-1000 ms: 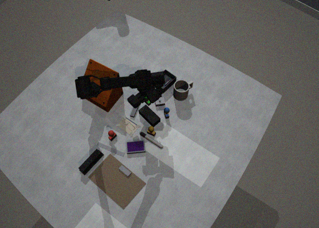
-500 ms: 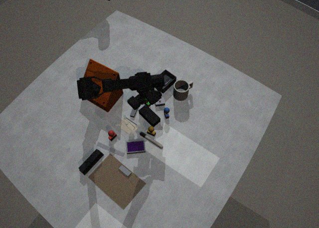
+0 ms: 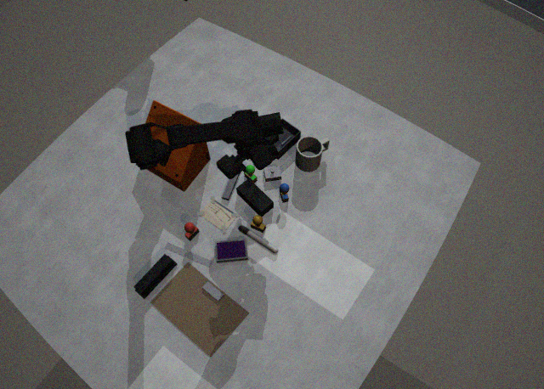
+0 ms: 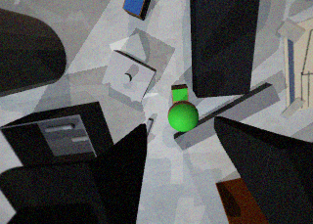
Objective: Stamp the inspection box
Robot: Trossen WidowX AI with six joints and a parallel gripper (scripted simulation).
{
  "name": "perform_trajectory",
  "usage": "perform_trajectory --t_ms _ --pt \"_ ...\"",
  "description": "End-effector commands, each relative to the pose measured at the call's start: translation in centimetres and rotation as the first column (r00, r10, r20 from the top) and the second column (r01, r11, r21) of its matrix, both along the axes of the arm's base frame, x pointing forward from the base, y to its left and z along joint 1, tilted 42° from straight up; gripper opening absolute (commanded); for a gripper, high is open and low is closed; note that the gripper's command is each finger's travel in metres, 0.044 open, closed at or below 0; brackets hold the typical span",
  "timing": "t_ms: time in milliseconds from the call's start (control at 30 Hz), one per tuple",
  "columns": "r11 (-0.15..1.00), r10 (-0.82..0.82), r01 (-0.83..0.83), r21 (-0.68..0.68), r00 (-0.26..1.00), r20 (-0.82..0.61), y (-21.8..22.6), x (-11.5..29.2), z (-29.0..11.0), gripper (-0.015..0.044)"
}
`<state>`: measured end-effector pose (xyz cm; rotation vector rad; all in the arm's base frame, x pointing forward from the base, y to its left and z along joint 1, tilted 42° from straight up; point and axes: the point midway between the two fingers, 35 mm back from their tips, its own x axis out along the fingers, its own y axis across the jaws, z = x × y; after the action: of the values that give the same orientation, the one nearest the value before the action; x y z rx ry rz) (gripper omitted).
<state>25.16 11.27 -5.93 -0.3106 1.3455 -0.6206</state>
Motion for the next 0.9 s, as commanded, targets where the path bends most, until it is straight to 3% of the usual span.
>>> perform_trajectory --t_ms 0,867 --pt "1.0 0.004 -0.005 0.017 1.0 0.018 4.37 -0.48 5.29 0.0268" --pt "1.0 0.009 -0.009 0.013 1.0 0.018 4.58 -0.54 5.64 0.0268"
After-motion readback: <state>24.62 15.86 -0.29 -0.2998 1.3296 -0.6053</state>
